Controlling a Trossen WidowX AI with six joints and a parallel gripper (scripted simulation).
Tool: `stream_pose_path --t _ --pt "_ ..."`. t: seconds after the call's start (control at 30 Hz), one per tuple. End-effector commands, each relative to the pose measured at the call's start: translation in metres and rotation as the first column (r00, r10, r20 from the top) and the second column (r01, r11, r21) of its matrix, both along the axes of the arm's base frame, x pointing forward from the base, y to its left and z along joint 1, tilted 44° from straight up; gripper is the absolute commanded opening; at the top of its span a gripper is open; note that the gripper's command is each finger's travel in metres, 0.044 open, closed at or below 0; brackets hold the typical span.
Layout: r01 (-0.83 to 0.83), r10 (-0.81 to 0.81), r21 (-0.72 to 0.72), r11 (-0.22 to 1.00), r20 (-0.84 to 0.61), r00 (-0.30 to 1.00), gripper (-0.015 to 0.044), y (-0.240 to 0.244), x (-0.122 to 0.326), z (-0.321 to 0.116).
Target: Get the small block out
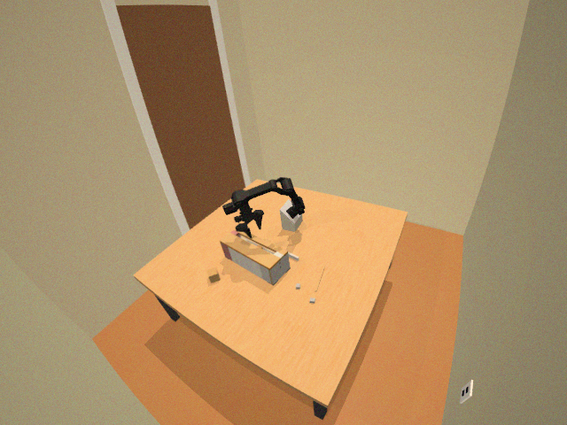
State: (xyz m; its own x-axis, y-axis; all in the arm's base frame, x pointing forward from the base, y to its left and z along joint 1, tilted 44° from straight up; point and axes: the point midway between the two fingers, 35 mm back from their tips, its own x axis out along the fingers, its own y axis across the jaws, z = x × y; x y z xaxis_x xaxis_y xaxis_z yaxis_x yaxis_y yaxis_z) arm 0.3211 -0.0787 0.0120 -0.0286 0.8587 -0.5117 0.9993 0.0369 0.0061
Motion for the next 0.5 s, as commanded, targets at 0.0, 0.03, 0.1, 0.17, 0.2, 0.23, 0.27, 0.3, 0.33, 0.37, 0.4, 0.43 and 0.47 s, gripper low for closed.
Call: stream_pose_path --t 0.0,0.03,0.1,0.17,0.2,0.23,0.27,0.3,0.33,0.37,0.4,0.43,0.47 --pt "0.075 -0.068 0.046 0.996 -0.126 0.99 0.04 -0.0034 -0.0044 -0.0032" --pt "0.075 -0.068 0.046 0.996 -0.126 0.99 0.04 -0.0034 -0.0044 -0.0032" --pt "0.075 -0.068 0.046 0.996 -0.126 0.99 0.04 -0.0034 -0.0044 -0.0032" --pt "0.075 -0.068 0.046 0.996 -0.126 0.99 0.04 -0.0034 -0.0044 -0.0032" --pt "0.075 -0.068 0.046 0.996 -0.126 0.99 0.04 -0.0034 -0.0044 -0.0032" --pt "0.075 -0.068 0.046 0.996 -0.126 0.99 0.04 -0.0032 -0.0044 -0.0034" --pt "0.074 -0.068 0.046 0.996 -0.126 0.99 0.04 -0.0028 -0.0044 -0.0038" --pt "0.074 -0.068 0.046 0.996 -0.126 0.99 0.04 -0.0022 -0.0045 -0.0043" --pt "0.074 -0.068 0.046 0.996 -0.126 0.99 0.04 -0.0014 -0.0045 -0.0051" --pt "0.074 -0.068 0.046 0.996 -0.126 0.99 0.04 -0.0004 -0.0046 -0.006" --pt "0.074 -0.068 0.046 0.996 -0.126 0.99 0.04 0.0007 -0.0048 -0.0072" --pt "0.074 -0.068 0.046 0.996 -0.126 0.99 0.04 0.0019 -0.0049 -0.0083" --pt "0.074 -0.068 0.046 0.996 -0.126 0.99 0.04 0.0031 -0.005 -0.0095"
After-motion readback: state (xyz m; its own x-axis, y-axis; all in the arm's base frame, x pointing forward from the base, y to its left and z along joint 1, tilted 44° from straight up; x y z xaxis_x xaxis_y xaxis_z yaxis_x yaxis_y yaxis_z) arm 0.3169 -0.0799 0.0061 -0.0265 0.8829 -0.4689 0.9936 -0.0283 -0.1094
